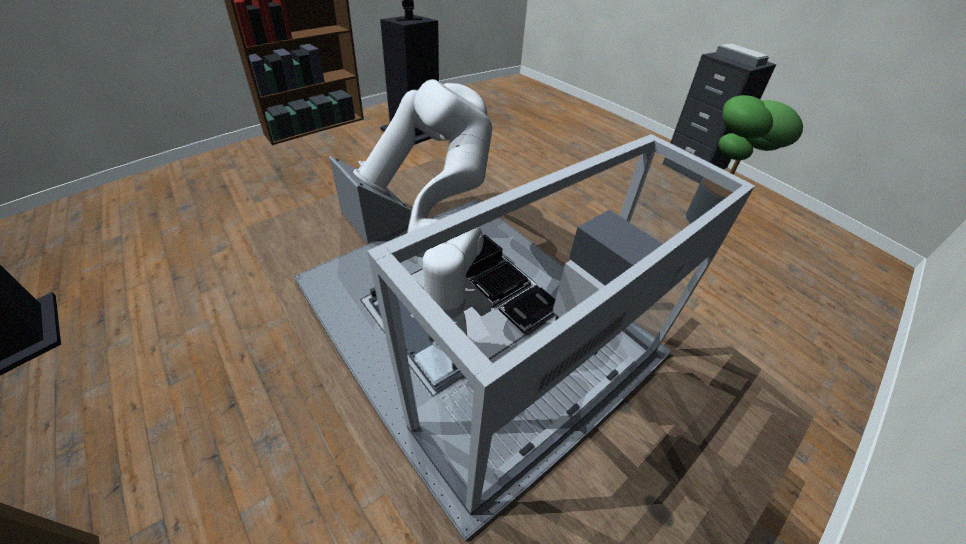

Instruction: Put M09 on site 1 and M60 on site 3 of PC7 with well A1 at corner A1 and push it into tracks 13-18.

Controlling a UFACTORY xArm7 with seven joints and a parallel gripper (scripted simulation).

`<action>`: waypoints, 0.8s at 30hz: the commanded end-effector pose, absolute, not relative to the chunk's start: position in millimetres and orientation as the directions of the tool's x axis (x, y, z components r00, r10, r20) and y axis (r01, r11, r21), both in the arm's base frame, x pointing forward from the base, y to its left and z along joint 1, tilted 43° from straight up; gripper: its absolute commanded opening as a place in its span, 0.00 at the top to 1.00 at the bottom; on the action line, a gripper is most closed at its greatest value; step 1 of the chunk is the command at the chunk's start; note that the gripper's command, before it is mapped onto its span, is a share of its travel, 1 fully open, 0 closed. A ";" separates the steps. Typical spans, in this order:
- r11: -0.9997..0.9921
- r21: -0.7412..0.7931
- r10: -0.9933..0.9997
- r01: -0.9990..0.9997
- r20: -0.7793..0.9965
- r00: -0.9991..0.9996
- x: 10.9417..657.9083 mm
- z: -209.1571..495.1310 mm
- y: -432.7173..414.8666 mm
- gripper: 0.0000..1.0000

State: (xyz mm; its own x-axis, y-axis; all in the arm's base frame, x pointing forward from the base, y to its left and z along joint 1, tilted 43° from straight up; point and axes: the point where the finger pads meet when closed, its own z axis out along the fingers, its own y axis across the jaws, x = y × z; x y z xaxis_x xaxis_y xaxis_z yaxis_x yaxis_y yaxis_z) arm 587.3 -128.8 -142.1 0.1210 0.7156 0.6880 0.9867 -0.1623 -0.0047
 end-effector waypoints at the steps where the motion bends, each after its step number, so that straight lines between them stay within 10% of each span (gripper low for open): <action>1: -0.165 -0.001 0.718 0.986 0.686 0.121 587.9 -139.0 -133.1 0.00; 24: -0.165 -0.001 0.718 0.986 0.686 0.121 583.9 -113.5 -156.8 0.00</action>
State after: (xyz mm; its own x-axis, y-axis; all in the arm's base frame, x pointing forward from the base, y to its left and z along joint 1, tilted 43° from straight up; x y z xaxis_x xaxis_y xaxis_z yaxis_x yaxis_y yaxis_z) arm 583.3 -150.8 -118.2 0.1211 0.7150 0.6885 0.9868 -0.1617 -0.0056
